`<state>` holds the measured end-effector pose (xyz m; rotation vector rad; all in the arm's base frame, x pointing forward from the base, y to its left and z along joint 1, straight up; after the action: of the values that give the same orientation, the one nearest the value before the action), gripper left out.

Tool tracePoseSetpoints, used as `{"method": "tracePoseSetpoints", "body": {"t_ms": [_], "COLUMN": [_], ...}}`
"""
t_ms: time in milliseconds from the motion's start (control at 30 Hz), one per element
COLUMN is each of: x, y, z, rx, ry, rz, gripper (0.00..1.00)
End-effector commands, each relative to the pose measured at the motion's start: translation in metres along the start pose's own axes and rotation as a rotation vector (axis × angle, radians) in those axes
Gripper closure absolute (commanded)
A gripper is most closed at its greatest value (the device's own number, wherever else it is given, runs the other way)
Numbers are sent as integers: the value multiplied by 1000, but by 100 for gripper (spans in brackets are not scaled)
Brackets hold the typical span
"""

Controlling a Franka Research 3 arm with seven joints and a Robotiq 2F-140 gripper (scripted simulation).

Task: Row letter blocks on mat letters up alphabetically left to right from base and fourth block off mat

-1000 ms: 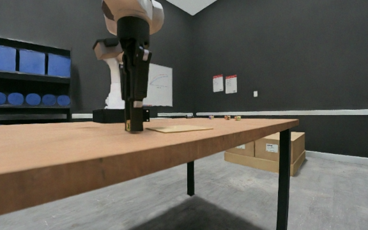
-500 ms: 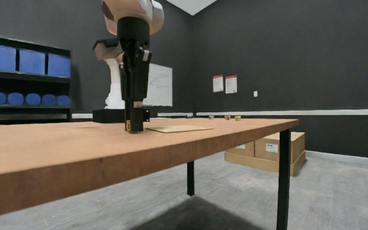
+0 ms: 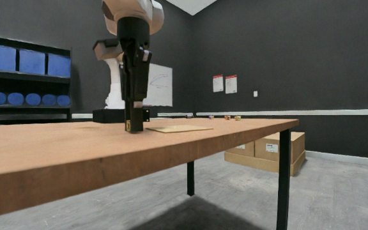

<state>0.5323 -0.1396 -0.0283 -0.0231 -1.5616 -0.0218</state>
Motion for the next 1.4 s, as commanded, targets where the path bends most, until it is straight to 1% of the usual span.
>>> {"method": "tracePoseSetpoints", "body": {"t_ms": [0, 1367], "x": [1, -3], "y": [0, 0], "z": [-1, -1], "rx": [-6, -6], "ry": [-4, -4], "rz": [0, 0], "gripper": [78, 78]}}
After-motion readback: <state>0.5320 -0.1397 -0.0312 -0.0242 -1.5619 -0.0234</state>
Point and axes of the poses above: the point where the finger pads meet when closed, its own x axis back along the fingers, its own z axis across the jaws, y = z × x, the point moved 1 cm from there along x, back along the fingers, and after that the axes turned 4 degrees about -x, right-handed, at the moved point
